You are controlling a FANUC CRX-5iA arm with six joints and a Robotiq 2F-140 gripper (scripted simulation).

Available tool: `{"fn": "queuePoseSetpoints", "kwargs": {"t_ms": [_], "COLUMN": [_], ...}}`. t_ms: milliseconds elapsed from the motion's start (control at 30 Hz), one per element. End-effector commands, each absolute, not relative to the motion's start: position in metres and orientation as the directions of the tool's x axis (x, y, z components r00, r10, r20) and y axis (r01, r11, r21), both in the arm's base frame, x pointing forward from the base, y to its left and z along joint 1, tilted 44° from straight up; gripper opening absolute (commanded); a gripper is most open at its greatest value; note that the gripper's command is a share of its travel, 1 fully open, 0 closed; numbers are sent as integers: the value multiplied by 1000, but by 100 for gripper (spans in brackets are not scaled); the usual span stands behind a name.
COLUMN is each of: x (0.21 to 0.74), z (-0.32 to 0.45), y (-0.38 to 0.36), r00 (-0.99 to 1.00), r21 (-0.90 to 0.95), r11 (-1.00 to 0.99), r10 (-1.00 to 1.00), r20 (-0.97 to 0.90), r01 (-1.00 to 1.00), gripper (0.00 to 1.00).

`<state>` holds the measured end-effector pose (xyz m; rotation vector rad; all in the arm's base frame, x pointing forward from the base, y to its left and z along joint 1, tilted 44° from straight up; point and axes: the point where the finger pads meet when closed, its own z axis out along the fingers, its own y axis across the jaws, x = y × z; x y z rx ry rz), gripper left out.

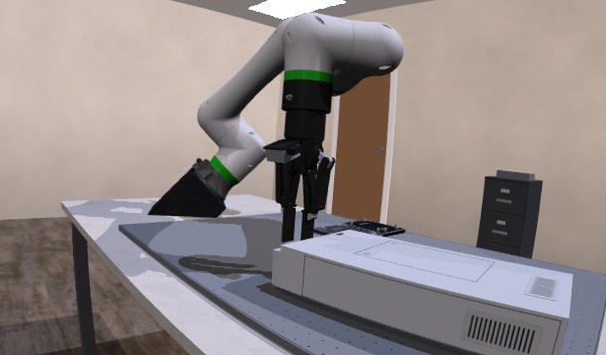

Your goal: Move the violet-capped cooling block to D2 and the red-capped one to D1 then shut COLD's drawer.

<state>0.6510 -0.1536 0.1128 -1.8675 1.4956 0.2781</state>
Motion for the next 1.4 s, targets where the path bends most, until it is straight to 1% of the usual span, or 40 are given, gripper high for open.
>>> {"fn": "queuePoseSetpoints", "kwargs": {"t_ms": [0,533,1367], "x": [652,657,657], "z": [112,99,99], "y": [-153,-141,-141], "r00": [304,304,304], "r21": [-395,-395,-395], "r11": [-71,-71,-71], "r10": [-763,-763,-763], "r20": [-570,-570,-570], "r01": [-916,-916,-916], "gripper": [34,34,34]}}
